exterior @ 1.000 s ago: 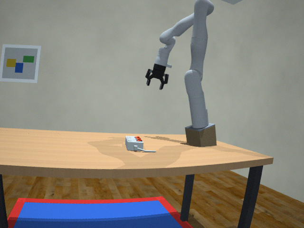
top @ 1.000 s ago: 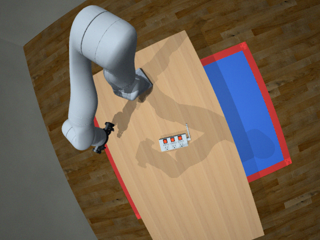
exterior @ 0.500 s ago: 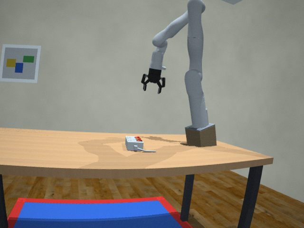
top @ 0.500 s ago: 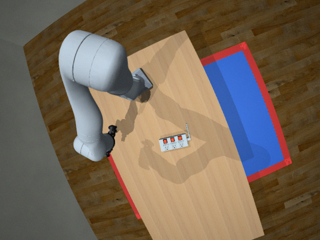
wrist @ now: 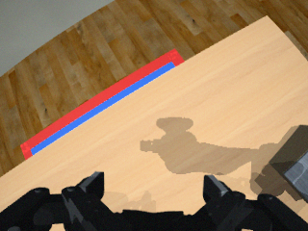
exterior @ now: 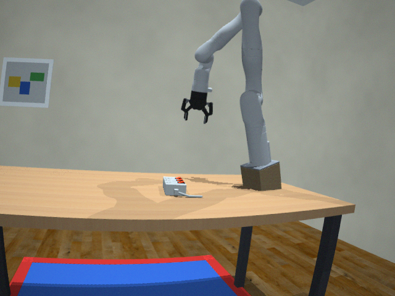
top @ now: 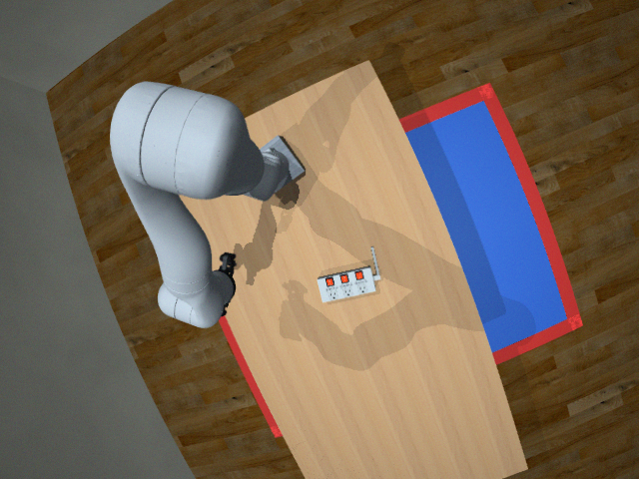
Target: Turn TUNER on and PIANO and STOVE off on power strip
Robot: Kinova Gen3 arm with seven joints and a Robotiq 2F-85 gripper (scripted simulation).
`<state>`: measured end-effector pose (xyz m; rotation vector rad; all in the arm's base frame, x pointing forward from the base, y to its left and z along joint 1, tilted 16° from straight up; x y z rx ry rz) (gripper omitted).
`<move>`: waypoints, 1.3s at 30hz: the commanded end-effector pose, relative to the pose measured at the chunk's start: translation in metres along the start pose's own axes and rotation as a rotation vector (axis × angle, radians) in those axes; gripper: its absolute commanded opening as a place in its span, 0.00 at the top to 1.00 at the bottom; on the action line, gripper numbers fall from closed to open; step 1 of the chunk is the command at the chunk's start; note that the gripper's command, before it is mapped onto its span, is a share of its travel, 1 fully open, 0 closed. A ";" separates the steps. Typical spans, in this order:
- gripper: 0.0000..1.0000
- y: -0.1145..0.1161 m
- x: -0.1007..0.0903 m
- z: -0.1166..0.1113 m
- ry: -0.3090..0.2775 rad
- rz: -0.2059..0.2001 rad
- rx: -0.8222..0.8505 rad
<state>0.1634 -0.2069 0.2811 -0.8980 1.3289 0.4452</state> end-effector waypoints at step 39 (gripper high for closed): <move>0.00 -0.023 0.030 0.044 0.043 0.024 -0.253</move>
Point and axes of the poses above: the point where the finger pads meet when closed, its own x axis out along the fingers, its own y axis across the jaws, z = x × y, the point moved 6 cm from there along -x, back along the fingers, and after that the axes turned 3 degrees about -x, right-handed, at the moved point
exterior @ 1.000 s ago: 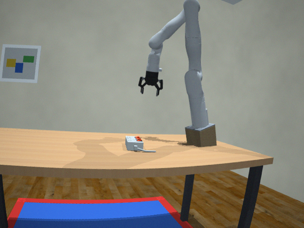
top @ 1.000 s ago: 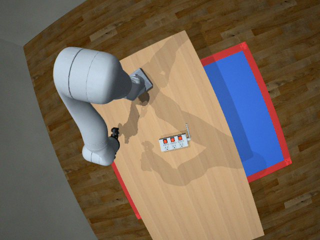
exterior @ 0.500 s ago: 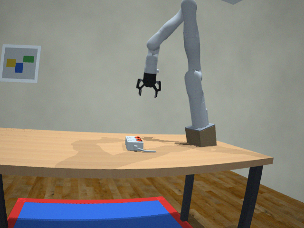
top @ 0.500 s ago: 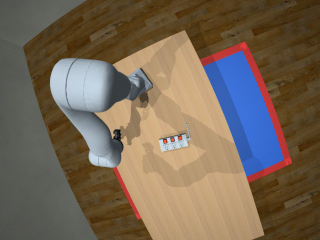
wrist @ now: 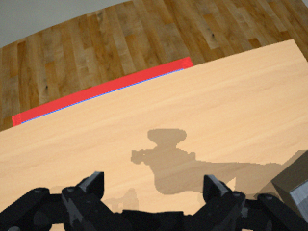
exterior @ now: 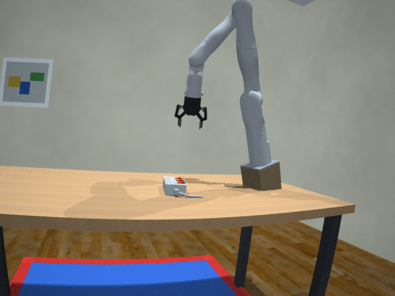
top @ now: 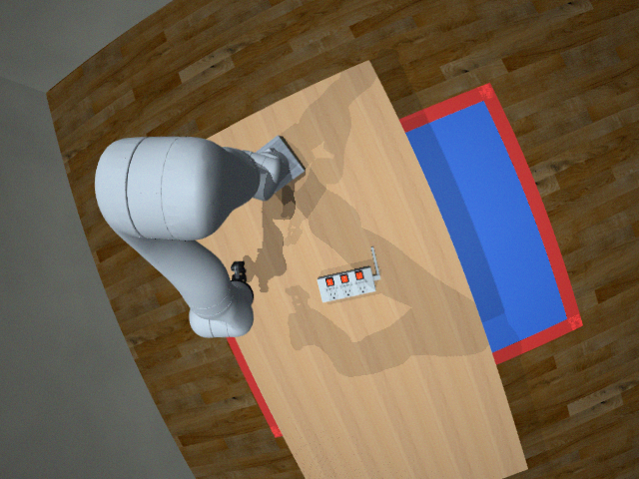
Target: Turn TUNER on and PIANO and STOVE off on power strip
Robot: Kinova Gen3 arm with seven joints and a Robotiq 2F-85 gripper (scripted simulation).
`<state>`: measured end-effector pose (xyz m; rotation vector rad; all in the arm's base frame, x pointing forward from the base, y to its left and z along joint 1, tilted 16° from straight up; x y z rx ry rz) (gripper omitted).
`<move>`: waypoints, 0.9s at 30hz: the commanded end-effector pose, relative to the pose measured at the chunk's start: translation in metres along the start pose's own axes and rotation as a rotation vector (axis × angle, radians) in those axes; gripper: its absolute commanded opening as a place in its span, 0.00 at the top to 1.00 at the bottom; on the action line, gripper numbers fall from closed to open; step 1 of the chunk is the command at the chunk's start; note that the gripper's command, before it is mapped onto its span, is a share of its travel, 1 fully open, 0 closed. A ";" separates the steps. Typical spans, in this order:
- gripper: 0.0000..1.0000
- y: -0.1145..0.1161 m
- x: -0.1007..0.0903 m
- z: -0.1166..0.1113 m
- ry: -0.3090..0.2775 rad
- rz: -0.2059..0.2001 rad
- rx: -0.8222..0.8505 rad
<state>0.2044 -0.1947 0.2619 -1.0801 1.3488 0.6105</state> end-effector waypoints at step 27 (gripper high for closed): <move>0.00 -0.025 0.019 0.042 0.006 -0.008 -0.191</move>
Point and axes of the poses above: the point where the finger pads meet when closed, its own x axis out along the fingers, its own y axis across the jaws, z = x × y, the point moved 6 cm from there along -x, back along the fingers, and after that the axes turned 3 degrees about -x, right-handed, at the moved point
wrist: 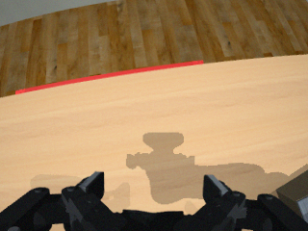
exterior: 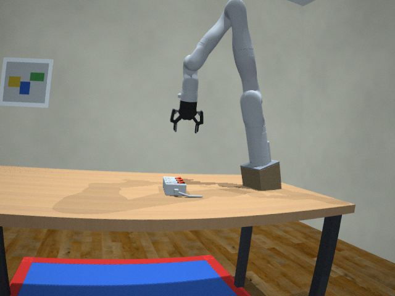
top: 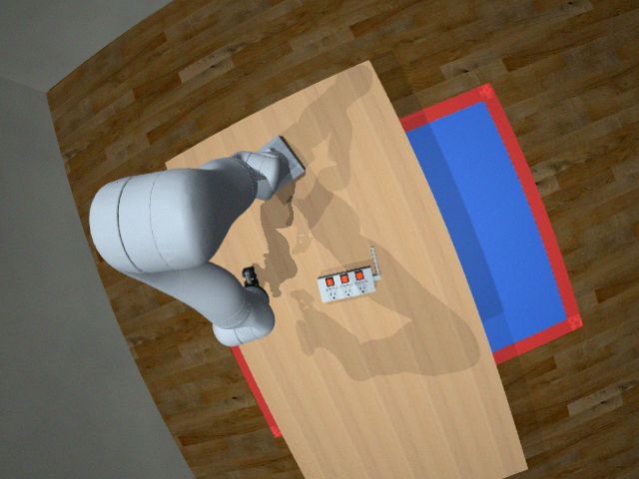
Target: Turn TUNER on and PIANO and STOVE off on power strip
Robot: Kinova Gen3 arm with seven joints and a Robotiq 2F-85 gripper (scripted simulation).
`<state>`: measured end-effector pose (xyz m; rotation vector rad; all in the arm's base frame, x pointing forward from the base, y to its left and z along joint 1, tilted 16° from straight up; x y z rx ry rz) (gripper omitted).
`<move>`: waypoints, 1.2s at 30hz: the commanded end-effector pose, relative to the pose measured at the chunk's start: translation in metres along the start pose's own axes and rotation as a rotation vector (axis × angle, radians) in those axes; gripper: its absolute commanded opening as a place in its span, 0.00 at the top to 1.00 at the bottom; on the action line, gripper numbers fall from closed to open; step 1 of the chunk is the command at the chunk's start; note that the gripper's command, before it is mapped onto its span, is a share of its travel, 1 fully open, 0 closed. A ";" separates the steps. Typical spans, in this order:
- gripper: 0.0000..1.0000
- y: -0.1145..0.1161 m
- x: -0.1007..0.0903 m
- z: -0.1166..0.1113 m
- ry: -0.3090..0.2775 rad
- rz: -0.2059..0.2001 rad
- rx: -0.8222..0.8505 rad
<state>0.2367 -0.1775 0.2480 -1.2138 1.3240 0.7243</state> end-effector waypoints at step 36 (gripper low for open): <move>0.00 -0.031 0.022 0.064 -0.030 -0.028 -0.248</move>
Point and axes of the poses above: the point where the finger pads meet when closed, its own x axis out along the fingers, its own y axis across the jaws, z = x × y, the point moved 6 cm from there along -x, back along the fingers, and after that the axes turned 3 degrees about -x, right-handed, at the moved point
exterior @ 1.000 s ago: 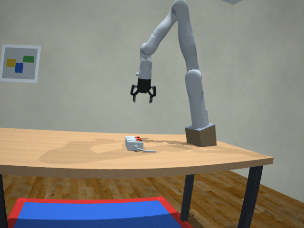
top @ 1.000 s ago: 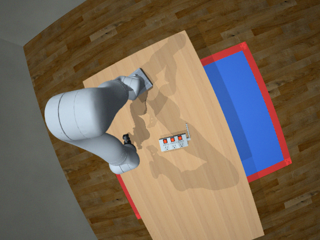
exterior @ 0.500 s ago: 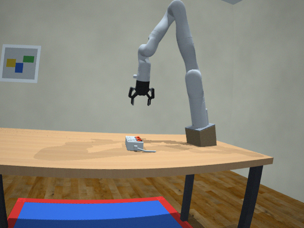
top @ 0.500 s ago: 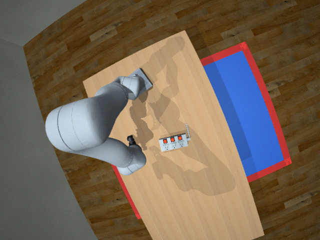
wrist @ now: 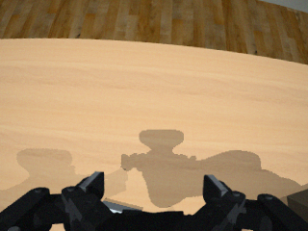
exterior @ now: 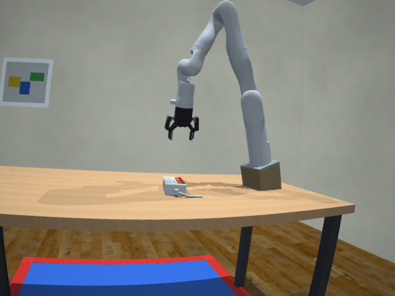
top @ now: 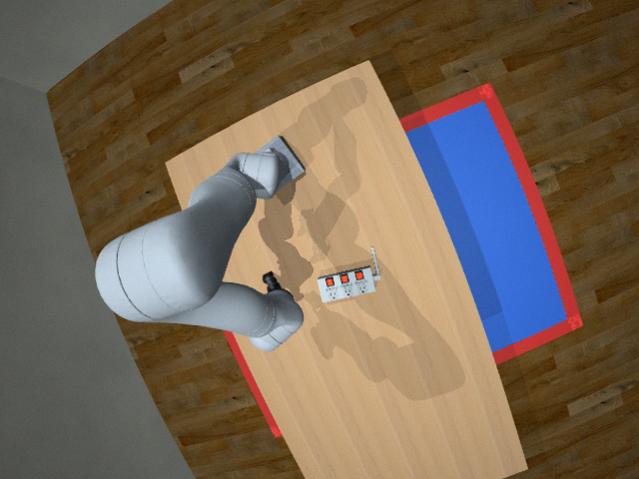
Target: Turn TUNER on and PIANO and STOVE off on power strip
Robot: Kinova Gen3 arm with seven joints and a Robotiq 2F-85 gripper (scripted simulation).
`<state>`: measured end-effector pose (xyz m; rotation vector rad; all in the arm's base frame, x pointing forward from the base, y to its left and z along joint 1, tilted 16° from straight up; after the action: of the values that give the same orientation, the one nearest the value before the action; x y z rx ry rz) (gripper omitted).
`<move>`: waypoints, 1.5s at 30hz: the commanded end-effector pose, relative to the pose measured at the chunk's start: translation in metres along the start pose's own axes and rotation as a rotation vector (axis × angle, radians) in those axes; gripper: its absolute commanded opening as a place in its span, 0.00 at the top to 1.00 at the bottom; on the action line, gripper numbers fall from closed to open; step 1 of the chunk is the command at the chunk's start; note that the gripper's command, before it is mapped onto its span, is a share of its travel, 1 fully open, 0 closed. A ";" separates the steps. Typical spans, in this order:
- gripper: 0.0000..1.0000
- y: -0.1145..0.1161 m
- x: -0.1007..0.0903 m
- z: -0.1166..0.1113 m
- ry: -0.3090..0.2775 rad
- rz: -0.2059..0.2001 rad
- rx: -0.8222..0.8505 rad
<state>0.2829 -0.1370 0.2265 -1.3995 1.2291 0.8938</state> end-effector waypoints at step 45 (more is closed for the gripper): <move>0.00 -0.031 0.017 0.061 -0.051 -0.042 -0.202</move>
<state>0.3152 -0.0916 0.2077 -1.5343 1.1131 1.0289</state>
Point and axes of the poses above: the point where the finger pads meet when closed, its own x axis out along the fingers, its own y axis across the jaws, z = x × y, the point moved 6 cm from there along -x, back along the fingers, and after that the axes turned 3 degrees about -x, right-handed, at the moved point
